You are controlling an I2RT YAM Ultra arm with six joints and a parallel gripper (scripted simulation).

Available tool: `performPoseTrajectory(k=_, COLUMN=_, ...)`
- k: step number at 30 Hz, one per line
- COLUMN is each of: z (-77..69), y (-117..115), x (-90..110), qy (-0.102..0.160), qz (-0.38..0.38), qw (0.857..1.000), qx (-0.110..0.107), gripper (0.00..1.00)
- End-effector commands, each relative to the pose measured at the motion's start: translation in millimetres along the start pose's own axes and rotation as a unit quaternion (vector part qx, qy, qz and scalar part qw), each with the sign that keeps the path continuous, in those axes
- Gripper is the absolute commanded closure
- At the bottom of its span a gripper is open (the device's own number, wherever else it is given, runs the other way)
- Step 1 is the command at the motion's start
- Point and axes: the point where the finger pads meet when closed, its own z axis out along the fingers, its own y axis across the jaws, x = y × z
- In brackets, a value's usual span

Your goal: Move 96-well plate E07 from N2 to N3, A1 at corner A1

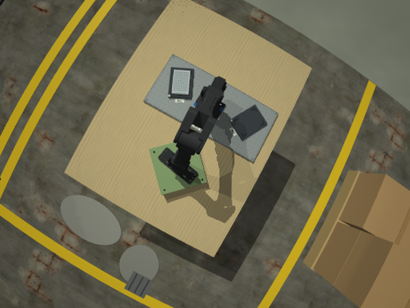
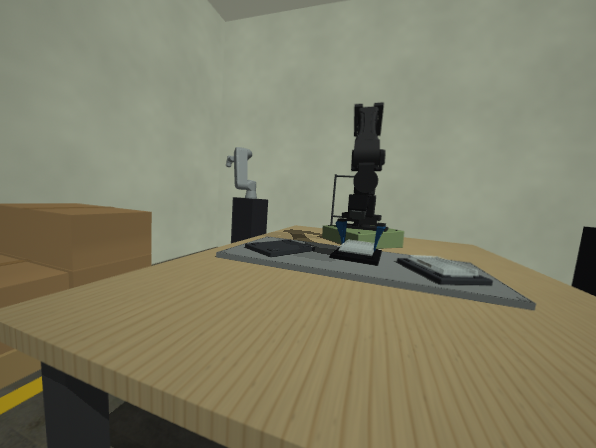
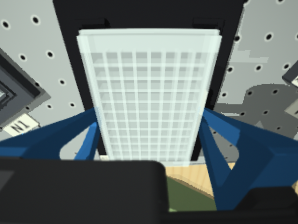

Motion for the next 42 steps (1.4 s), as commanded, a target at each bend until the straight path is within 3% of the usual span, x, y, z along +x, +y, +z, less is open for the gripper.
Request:
performPoseTrajectory(k=1, z=-2.1, y=0.3, x=-3.6, qy=-0.008, qz=0.0, qw=1.0, qx=-0.001, gripper=1.0)
performPoseTrajectory(k=35, z=2.6, y=0.2, x=-3.5, qy=-0.008, qz=0.0, qw=1.0, qx=-0.001, gripper=1.0)
performPoseTrajectory(k=36, z=2.6, y=0.2, x=-3.5, qy=-0.008, qz=0.0, qw=1.0, qx=-0.001, gripper=0.0)
performPoseTrajectory(k=42, z=2.6, y=0.2, x=-3.4, qy=-0.008, qz=0.0, qw=1.0, qx=-0.001, gripper=0.0)
